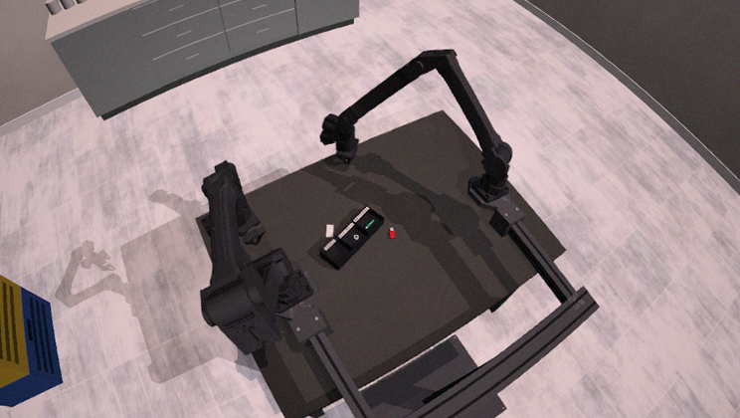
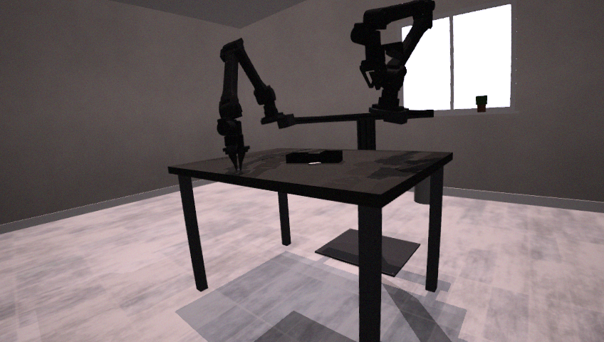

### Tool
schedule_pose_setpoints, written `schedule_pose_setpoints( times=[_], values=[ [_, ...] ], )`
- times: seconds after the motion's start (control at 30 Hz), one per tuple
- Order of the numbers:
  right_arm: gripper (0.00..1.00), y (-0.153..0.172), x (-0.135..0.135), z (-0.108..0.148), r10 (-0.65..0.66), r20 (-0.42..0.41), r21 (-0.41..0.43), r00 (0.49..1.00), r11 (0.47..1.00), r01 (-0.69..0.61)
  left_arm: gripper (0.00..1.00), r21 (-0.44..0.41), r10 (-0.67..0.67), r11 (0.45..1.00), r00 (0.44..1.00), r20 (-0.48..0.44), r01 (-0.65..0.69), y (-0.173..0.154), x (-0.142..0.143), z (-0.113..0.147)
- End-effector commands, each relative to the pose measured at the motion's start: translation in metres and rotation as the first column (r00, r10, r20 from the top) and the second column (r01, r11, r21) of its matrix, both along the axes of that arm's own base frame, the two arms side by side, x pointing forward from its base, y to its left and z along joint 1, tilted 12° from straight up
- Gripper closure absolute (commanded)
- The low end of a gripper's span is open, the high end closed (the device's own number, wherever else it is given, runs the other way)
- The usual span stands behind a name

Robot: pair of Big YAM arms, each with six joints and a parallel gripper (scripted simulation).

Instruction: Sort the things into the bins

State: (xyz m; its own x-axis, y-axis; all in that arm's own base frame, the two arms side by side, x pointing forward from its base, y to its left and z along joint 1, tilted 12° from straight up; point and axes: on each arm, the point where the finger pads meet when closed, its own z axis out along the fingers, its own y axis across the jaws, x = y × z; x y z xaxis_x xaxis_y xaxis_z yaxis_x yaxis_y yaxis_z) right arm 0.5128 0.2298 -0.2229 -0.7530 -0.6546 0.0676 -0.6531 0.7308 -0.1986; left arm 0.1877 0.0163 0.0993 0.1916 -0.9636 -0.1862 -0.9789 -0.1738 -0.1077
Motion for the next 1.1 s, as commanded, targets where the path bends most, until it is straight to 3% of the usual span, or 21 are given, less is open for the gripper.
schedule_pose_setpoints(
  times=[0.0, 0.03, 0.5, 0.67, 0.7, 1.07],
  values=[
    [0.89, -0.005, -0.004, -0.002, -0.001, -0.018, -0.011, 1.0, 1.0, 0.001, 0.0, -0.003, -0.006, 1.0, 1.0, 0.017, 0.006, 0.001, 0.003, 0.001],
    [0.89, 0.003, 0.003, 0.019, 0.001, 0.011, 0.004, 1.0, 1.0, -0.001, 0.0, -0.003, -0.006, 1.0, 1.0, 0.017, 0.006, 0.001, 0.003, 0.001],
    [0.89, 0.012, -0.001, 0.058, -0.006, 0.012, 0.006, 1.0, 1.0, 0.006, 0.0, -0.003, -0.006, 1.0, 1.0, 0.017, 0.006, 0.001, 0.003, 0.001],
    [0.89, 0.017, -0.009, 0.059, 0.005, -0.001, -0.002, 1.0, 1.0, -0.005, 0.0, -0.003, -0.006, 1.0, 1.0, 0.017, 0.006, 0.001, 0.003, 0.001],
    [0.89, 0.01, -0.016, 0.046, -0.001, -0.029, -0.017, 1.0, 1.0, 0.001, 0.0, -0.003, -0.006, 1.0, 1.0, 0.017, 0.006, 0.001, 0.003, 0.001],
    [0.89, 0.011, -0.003, 0.051, -0.009, -0.006, -0.004, 1.0, 1.0, 0.009, 0.0, -0.003, -0.006, 1.0, 1.0, 0.017, 0.006, 0.001, 0.003, 0.001]
  ],
)
